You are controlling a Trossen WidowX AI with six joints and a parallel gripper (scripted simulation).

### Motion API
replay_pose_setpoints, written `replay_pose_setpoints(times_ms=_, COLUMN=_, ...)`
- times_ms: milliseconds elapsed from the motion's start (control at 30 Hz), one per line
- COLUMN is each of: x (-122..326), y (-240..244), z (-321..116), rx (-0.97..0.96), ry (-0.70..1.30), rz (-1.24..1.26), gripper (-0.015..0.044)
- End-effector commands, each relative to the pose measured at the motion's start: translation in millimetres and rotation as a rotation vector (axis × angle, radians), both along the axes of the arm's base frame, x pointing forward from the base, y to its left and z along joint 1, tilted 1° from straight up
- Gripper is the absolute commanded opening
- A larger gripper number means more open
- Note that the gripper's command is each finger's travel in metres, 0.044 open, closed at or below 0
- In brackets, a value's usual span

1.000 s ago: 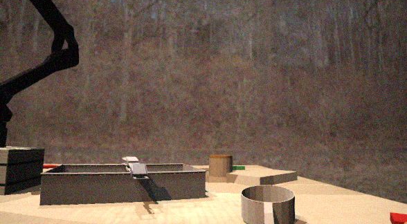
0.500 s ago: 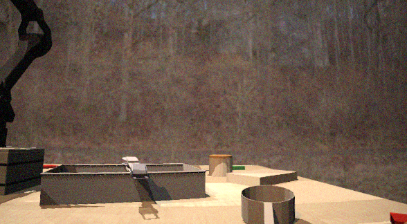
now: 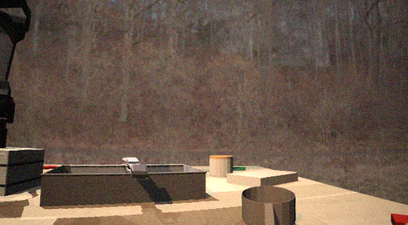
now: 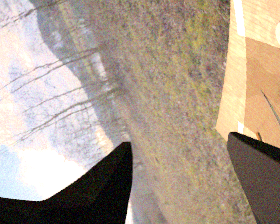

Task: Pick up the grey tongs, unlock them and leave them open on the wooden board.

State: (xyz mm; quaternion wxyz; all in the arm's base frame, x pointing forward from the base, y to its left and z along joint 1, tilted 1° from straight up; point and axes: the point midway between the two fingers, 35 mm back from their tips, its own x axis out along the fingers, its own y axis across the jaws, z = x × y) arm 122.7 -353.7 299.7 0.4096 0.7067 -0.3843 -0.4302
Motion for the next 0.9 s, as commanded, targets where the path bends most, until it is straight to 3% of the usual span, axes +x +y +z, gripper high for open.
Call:
replay_pose_setpoints(times_ms=0, x=47, y=13, z=-40, rx=0.069, ry=0.107, rz=0.167, gripper=0.026)
replay_pose_setpoints(times_ms=433, x=172, y=127, z=-185, rx=0.234, ry=0.517, rz=0.812, gripper=0.026)
replay_pose_setpoints(times_ms=633, x=193, y=204, z=-246, rx=0.268, ry=0.713, rz=1.126, gripper=0.026)
replay_pose_setpoints(times_ms=867, x=190, y=216, z=-252, rx=0.271, ry=0.737, rz=1.163, gripper=0.026)
